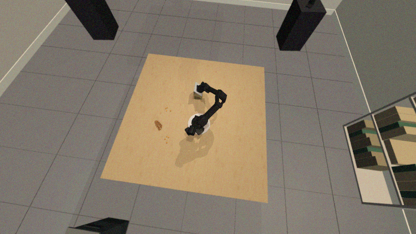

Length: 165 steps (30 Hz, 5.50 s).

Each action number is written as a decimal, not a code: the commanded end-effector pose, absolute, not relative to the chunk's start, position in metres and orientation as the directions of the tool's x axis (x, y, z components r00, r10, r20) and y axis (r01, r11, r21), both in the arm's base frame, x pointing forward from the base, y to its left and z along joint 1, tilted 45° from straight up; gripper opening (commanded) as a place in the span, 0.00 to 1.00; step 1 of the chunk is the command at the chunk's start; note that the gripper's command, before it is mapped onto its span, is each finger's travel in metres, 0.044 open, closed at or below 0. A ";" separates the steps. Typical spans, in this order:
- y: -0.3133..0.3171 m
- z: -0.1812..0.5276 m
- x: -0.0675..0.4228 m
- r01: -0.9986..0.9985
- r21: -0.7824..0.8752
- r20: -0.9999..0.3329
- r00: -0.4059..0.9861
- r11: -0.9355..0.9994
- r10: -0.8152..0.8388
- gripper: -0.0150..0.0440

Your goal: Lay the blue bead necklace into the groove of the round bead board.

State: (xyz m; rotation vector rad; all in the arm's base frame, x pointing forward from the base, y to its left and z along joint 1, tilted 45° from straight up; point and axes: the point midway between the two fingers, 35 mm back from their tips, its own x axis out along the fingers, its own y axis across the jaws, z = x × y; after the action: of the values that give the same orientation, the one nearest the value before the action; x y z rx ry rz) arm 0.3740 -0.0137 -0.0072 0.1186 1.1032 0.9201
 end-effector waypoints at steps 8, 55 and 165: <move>-0.032 0.010 0.360 0.052 0.695 -0.716 0.134 0.717 0.685 0.60; -0.007 -0.016 0.366 0.061 0.695 -0.717 0.136 0.717 0.684 0.32; -0.016 -0.022 0.368 0.067 0.698 -0.715 0.133 0.713 0.687 1.00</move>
State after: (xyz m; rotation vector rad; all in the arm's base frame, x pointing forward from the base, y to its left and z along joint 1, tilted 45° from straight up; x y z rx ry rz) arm 0.3681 -0.0162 -0.0217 0.6801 1.3856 0.5022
